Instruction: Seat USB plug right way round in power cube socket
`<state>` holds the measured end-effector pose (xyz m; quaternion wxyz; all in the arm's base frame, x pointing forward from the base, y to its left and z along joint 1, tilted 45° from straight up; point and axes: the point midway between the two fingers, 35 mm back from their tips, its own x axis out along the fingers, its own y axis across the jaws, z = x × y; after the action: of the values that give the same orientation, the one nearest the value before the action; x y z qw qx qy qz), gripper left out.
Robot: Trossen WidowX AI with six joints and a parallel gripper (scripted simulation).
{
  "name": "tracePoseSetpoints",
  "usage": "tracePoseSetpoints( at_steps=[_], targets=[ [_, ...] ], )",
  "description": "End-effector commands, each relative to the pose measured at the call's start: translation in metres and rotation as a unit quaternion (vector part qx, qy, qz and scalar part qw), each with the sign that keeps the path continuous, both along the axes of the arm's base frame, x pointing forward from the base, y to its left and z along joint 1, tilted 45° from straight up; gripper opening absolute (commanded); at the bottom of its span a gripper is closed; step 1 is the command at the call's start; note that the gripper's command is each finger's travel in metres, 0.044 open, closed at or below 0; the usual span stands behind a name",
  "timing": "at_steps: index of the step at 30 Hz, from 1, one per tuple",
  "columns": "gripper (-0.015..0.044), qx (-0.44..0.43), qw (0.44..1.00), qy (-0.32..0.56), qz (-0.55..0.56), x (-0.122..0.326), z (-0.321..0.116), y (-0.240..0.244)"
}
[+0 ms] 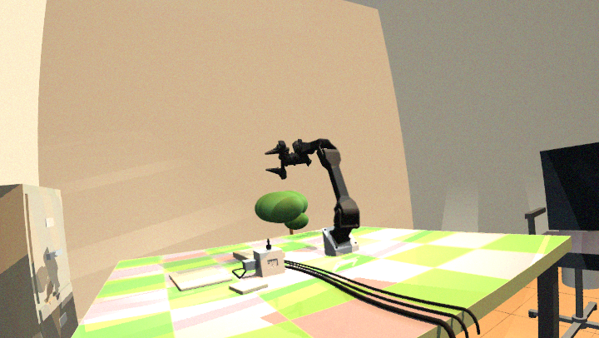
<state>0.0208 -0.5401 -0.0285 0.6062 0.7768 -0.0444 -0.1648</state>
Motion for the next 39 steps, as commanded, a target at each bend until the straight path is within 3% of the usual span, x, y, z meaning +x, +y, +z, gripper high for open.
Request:
tracePoseSetpoints(
  at_steps=[1, 3, 5, 10, 19, 29, 39],
  targets=[
    [0.0426, -0.008, 1.0, 0.008, 0.0, 0.0, -0.002, -0.001],
    [0.044, -0.059, 0.996, 0.056, 0.022, 0.015, -0.005, -0.004],
    [0.044, -0.117, 0.985, 0.089, 0.091, 0.067, 0.009, 0.01],
    [0.044, -0.182, 0.96, 0.119, 0.176, 0.125, 0.024, 0.036],
    [0.044, -0.374, 0.822, 0.137, 0.406, 0.25, 0.065, 0.141],
    [0.044, -0.545, 0.575, 0.054, 0.608, 0.317, 0.106, 0.29],
    [0.044, -0.64, 0.247, -0.132, 0.715, 0.309, 0.143, 0.444]
  ],
)
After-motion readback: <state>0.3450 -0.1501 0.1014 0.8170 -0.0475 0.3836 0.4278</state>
